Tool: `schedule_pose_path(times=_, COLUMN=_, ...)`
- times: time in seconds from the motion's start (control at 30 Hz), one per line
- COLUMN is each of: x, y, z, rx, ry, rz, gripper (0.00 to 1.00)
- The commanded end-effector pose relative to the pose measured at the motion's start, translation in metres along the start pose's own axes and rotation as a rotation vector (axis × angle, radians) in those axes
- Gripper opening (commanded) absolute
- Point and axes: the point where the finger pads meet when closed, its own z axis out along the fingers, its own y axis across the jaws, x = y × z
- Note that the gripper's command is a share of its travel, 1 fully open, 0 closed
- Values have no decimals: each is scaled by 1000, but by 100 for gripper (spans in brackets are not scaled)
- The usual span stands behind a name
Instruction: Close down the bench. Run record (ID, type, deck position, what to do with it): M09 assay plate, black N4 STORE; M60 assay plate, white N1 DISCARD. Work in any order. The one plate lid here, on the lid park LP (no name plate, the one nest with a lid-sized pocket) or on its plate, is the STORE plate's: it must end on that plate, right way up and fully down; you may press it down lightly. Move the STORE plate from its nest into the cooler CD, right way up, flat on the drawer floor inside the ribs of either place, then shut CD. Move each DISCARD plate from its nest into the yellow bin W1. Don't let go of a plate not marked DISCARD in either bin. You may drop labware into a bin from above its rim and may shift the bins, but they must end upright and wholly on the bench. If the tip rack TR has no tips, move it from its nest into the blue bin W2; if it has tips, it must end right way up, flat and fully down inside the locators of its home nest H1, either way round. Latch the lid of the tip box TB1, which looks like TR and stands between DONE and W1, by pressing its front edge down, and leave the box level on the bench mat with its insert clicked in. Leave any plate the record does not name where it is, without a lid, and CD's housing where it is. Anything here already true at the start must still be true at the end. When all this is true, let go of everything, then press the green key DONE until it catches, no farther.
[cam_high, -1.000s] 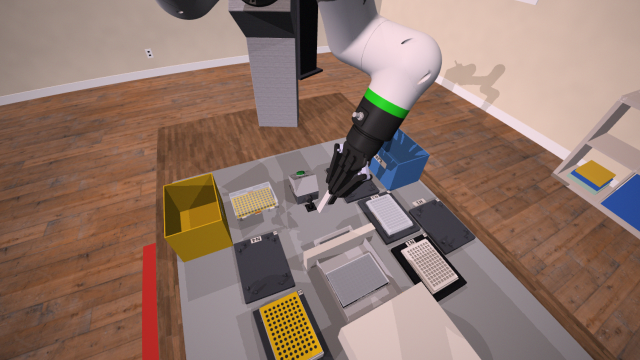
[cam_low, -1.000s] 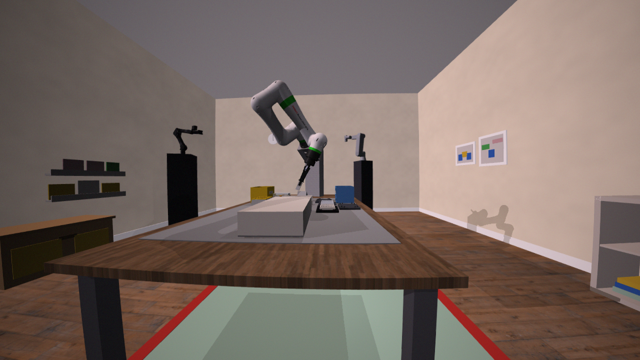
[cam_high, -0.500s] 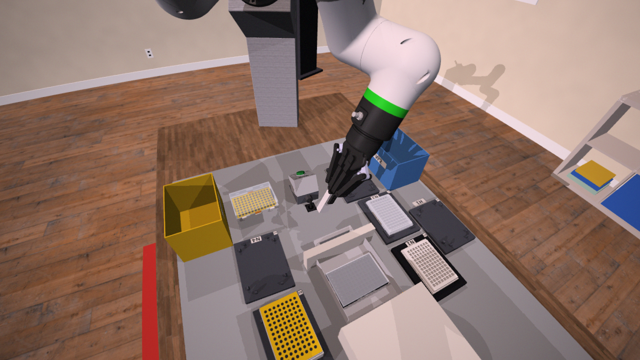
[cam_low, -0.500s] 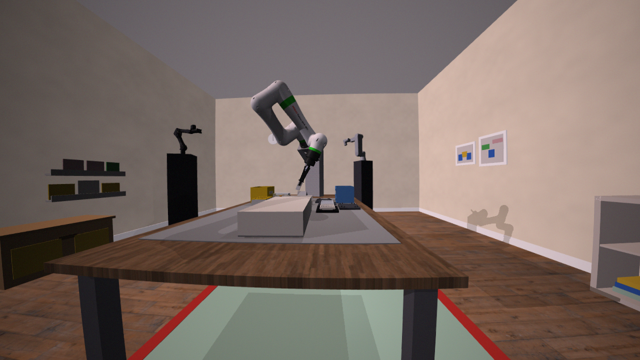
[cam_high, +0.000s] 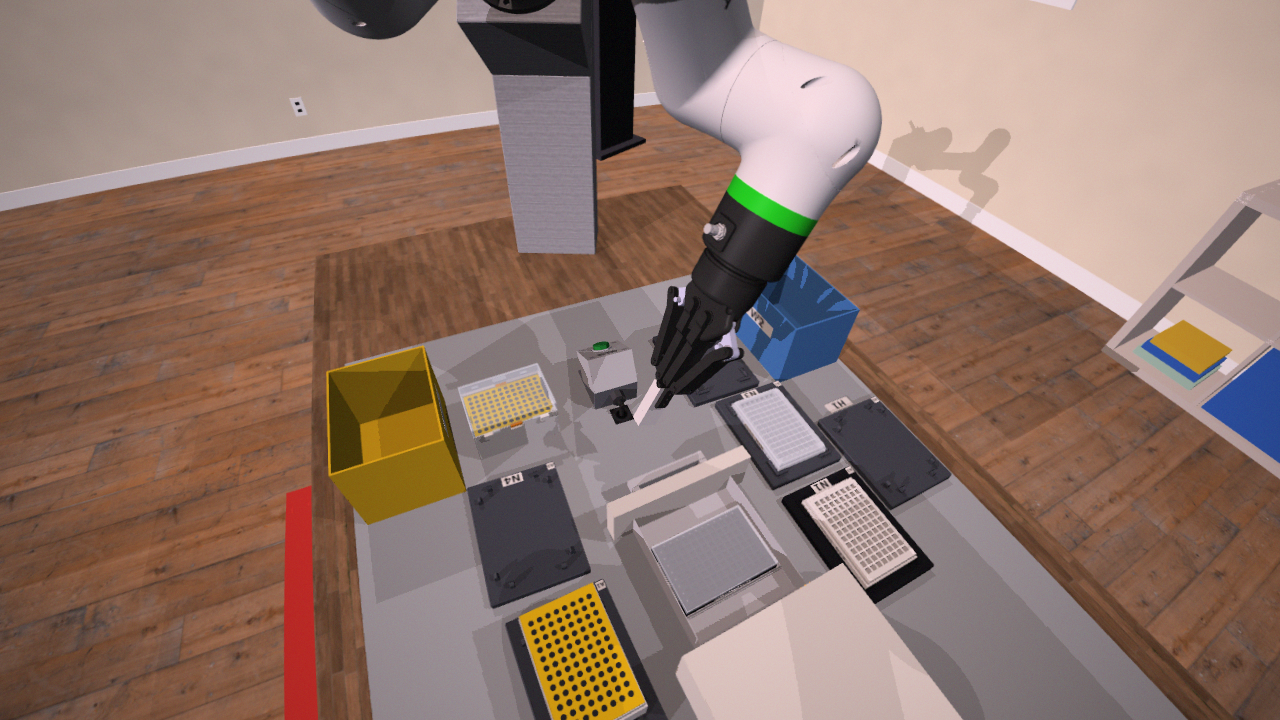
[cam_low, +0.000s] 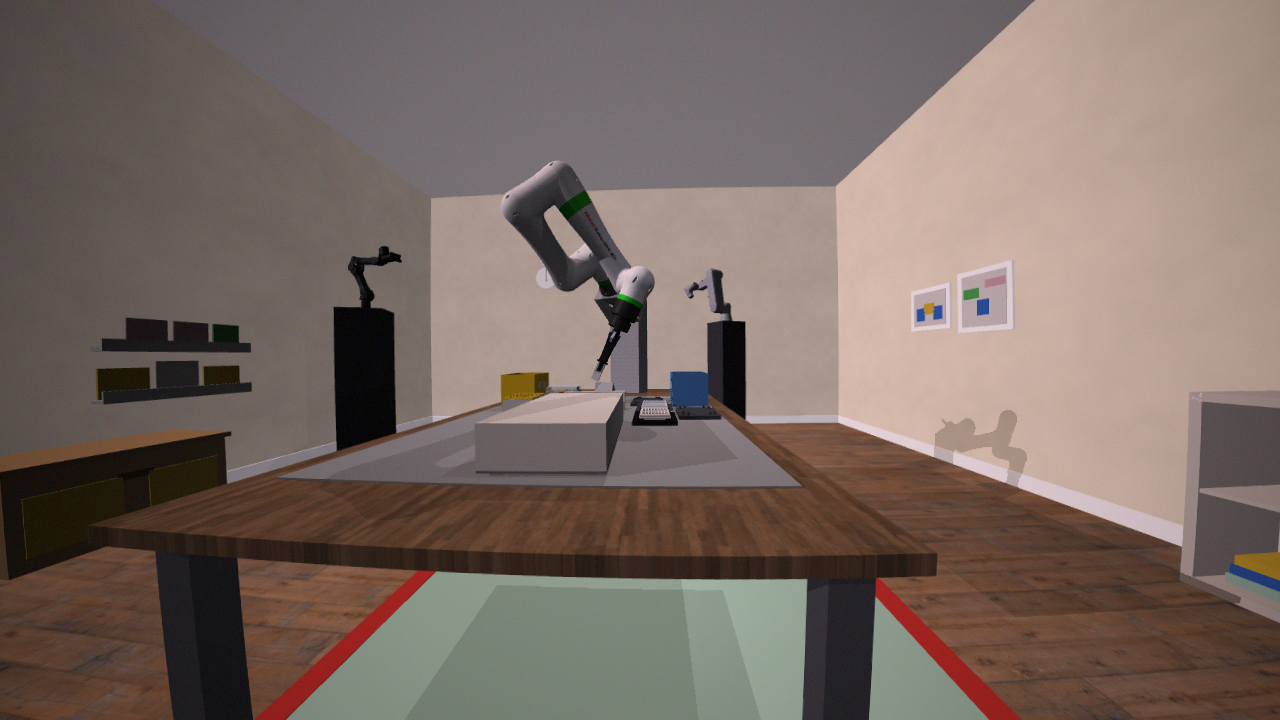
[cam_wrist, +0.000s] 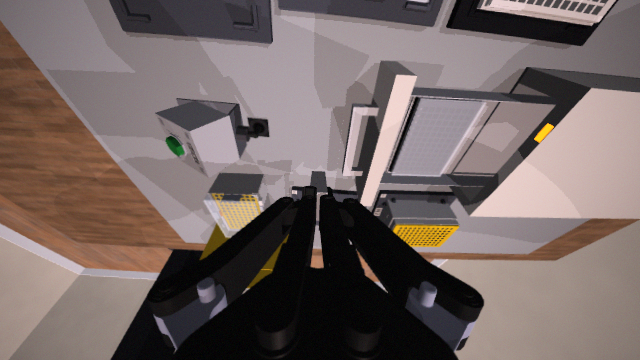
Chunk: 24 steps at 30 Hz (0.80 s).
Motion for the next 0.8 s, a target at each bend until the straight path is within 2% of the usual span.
schedule_pose_path(times=0.0, x=0, y=0, z=0, rx=0, ry=0, rz=0, gripper=0)
schedule_pose_path(times=0.5, x=0, y=0, z=0, rx=0, ry=0, rz=0, gripper=0)
schedule_pose_path(times=0.77, x=3, y=0, z=7, rx=0, ry=0, rz=0, gripper=0)
